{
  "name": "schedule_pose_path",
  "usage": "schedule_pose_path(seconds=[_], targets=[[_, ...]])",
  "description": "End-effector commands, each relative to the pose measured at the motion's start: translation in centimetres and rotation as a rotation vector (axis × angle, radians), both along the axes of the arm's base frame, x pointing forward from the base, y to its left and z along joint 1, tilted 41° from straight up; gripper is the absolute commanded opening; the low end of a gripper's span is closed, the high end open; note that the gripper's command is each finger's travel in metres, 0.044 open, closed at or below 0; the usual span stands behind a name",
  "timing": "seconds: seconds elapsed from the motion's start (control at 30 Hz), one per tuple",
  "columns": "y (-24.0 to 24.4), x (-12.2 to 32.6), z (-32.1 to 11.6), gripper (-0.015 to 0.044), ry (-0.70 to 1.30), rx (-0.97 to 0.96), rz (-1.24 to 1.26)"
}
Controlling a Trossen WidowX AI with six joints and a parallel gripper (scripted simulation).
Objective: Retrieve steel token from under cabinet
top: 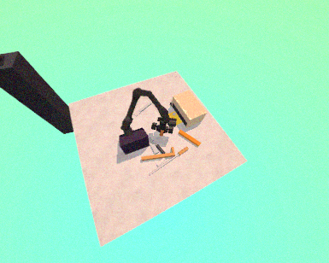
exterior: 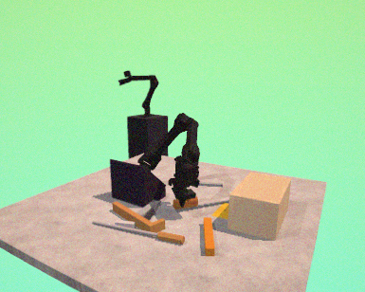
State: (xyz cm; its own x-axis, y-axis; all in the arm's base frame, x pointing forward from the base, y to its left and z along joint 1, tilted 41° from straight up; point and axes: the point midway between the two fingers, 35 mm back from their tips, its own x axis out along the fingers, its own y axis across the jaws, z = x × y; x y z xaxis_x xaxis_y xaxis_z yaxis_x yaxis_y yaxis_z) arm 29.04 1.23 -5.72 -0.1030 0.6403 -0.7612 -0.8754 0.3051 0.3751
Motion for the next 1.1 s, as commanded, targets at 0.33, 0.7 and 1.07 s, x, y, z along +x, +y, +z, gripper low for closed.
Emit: schedule_pose_path(seconds=[0.33,0.7,1.07], targets=[[0.9,-0.3,1.4,0.0,-0.017,0.009,-0.012],[1.7,-0.9,2.1,0.0,-0.017,0.01,-0.012],[2.5,-1.4,2.8,0.0,-0.016,0.01,-0.012]])
